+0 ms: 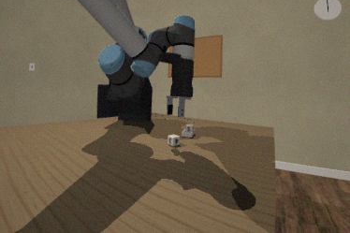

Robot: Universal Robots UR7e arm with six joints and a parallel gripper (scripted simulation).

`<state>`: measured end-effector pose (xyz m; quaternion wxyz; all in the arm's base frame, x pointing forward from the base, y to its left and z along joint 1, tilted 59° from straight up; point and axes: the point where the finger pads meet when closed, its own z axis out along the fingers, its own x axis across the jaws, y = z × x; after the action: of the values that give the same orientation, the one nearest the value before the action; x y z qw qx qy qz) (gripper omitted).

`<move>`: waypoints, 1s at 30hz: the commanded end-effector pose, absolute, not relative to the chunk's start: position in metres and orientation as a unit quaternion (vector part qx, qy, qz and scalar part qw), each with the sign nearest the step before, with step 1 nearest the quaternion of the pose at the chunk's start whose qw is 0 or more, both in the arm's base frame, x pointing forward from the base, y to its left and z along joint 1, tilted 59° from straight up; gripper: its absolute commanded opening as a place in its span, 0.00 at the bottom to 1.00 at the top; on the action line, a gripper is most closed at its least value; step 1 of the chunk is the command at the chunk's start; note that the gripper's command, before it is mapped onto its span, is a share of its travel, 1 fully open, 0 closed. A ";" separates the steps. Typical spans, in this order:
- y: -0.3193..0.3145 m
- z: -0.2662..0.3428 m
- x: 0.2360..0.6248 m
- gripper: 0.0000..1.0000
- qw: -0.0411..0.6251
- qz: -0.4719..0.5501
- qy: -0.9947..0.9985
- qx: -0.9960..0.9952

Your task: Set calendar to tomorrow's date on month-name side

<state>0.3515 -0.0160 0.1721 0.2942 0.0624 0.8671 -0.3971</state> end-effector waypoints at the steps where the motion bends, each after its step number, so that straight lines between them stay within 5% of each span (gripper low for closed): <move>1: -0.016 0.173 0.352 1.00 0.292 -0.399 0.867 0.056; 30: -0.019 0.180 0.359 1.00 0.209 -0.447 0.863 -0.111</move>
<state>0.3572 -0.0182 0.1784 0.2258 -0.0727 0.8665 -0.4391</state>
